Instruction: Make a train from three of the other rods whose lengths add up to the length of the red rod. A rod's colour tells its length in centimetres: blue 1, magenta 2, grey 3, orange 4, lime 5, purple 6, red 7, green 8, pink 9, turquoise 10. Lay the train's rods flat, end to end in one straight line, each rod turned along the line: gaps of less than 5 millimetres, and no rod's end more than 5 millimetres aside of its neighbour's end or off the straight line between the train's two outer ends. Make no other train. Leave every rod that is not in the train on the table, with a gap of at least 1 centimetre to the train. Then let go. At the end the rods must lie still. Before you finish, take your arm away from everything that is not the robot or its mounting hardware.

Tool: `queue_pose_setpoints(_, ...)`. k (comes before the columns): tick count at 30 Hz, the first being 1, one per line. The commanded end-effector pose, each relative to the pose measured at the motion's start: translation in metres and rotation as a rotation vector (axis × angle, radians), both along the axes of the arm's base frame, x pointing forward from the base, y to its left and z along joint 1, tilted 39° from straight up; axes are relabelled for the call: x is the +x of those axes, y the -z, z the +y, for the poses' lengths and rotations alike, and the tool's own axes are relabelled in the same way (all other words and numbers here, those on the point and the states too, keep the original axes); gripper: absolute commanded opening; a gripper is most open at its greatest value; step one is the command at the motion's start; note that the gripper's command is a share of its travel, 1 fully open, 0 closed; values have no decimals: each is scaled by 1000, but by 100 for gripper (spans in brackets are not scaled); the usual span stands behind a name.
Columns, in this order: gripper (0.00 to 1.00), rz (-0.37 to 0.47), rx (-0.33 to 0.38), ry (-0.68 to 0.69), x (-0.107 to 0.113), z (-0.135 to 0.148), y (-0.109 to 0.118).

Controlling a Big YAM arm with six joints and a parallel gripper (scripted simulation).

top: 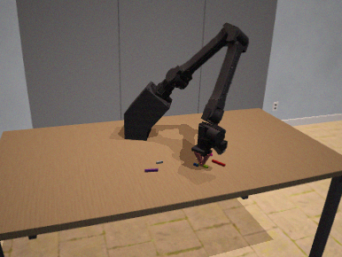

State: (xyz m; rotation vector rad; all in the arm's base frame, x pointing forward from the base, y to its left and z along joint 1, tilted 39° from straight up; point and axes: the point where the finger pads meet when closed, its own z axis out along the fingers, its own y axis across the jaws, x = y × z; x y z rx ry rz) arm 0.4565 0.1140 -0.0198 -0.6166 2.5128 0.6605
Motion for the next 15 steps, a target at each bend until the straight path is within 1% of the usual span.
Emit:
queue_pose_setpoints(1,5,-17,3,2,9,6,-9)
queue_pose_setpoints(15,5,-12,3,2,7,6,-8)
